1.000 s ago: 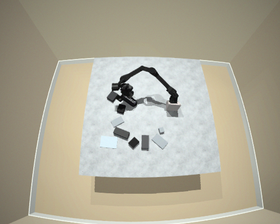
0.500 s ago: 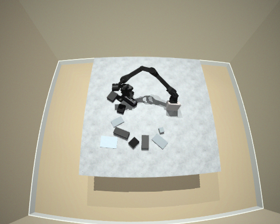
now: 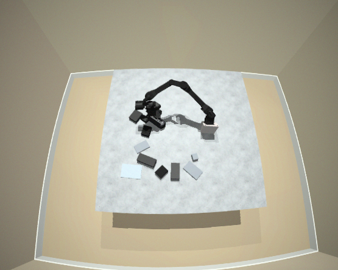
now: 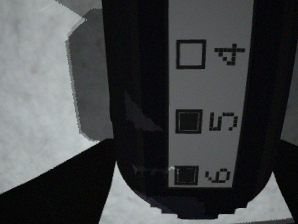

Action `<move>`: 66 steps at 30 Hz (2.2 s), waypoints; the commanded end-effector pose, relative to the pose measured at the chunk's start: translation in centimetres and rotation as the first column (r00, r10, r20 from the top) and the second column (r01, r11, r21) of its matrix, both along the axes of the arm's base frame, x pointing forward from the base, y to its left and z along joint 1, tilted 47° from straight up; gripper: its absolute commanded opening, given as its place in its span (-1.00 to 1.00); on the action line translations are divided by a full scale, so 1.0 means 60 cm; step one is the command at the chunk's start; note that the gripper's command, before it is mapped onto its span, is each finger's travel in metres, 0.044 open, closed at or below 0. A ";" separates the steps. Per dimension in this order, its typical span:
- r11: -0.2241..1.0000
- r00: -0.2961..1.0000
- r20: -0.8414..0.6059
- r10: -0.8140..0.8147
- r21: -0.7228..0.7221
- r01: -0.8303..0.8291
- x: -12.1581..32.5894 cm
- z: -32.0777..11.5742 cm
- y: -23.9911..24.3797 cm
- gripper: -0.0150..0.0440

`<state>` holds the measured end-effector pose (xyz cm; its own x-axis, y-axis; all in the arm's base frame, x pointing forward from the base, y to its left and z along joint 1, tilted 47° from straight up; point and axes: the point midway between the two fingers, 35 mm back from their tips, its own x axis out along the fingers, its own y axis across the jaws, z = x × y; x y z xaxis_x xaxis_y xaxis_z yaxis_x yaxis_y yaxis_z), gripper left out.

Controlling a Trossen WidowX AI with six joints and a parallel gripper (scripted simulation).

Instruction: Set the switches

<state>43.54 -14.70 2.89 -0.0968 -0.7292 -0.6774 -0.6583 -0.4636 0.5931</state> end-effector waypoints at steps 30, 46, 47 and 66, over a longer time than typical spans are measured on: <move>1.000 1.000 0.000 0.001 0.002 -0.001 -0.006 0.019 0.034 0.64; 1.000 1.000 0.000 0.001 0.002 -0.001 -0.011 0.028 0.053 0.64; 1.000 1.000 0.000 0.001 0.003 -0.001 -0.011 0.029 0.054 0.64; 1.000 1.000 0.000 0.001 0.003 -0.001 -0.019 0.037 0.077 0.64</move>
